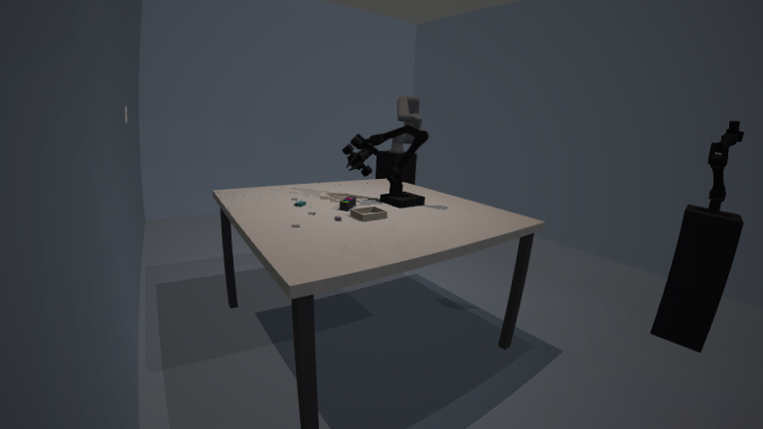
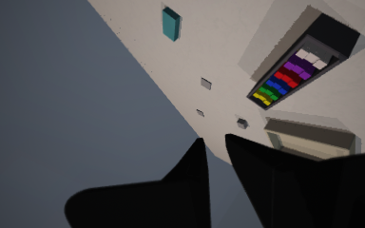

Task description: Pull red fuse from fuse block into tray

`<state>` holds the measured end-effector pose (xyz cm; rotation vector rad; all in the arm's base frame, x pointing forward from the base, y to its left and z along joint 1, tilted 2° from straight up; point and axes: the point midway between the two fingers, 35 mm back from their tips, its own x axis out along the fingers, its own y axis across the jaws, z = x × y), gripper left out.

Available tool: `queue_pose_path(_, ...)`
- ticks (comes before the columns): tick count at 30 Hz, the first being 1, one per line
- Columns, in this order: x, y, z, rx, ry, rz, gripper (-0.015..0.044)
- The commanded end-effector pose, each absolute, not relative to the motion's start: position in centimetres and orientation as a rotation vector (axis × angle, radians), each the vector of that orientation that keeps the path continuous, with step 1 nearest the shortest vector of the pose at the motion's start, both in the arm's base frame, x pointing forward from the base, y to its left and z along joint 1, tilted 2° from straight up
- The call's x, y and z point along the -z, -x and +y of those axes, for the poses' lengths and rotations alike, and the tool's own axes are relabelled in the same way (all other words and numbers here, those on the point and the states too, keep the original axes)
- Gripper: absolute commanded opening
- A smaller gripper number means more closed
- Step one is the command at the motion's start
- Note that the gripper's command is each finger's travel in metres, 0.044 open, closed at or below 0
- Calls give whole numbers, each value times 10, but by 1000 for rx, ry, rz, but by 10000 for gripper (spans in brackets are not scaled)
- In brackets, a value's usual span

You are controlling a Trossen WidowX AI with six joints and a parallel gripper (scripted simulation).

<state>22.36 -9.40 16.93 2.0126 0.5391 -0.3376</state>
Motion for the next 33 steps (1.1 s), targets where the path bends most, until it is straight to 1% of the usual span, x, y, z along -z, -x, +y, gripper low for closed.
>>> queue_pose_path(1,-144,-246,-86,180,-1137,830,73)
queue_pose_path(11,-127,-257,-76,-67,-479,1000,73)
queue_pose_path(21,-112,-267,-64,-409,180,1102,73)
queue_pose_path(33,-97,-276,-48,-937,959,1085,73)
